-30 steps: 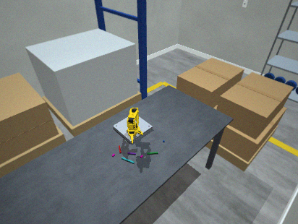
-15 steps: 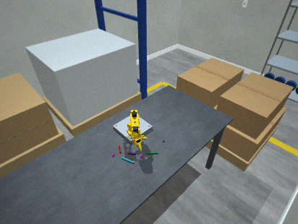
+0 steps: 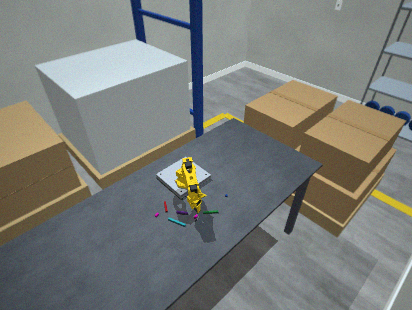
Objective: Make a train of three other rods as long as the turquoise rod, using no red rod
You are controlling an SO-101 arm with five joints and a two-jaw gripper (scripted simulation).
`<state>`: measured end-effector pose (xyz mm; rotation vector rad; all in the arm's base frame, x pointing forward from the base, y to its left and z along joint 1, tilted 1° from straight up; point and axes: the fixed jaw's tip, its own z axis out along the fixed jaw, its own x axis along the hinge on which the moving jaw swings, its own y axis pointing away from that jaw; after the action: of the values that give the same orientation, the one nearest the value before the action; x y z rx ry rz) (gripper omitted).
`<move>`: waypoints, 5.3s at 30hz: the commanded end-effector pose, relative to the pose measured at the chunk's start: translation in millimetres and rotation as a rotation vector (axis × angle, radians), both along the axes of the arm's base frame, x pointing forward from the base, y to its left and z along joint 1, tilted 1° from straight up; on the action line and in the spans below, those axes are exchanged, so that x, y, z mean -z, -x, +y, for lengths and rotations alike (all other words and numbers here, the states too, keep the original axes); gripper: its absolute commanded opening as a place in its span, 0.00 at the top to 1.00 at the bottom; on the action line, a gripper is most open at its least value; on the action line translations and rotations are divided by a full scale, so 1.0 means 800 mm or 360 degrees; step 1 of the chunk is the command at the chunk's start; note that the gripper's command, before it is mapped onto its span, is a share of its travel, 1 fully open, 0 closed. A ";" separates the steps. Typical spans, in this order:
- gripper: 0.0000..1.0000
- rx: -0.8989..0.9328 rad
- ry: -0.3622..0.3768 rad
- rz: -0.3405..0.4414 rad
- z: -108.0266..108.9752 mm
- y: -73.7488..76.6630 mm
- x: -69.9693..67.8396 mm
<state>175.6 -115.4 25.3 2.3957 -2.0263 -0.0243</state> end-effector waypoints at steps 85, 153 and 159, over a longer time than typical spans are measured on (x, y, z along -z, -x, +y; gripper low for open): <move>0.81 -0.0065 0.0004 -0.0013 0.001 -0.010 0.063; 1.00 -0.0062 -0.0018 0.0024 0.005 -0.002 0.069; 1.00 -0.0062 -0.0018 0.0024 0.005 -0.002 0.069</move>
<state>182.6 -115.6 -23.6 2.4219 -1.9987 -0.0005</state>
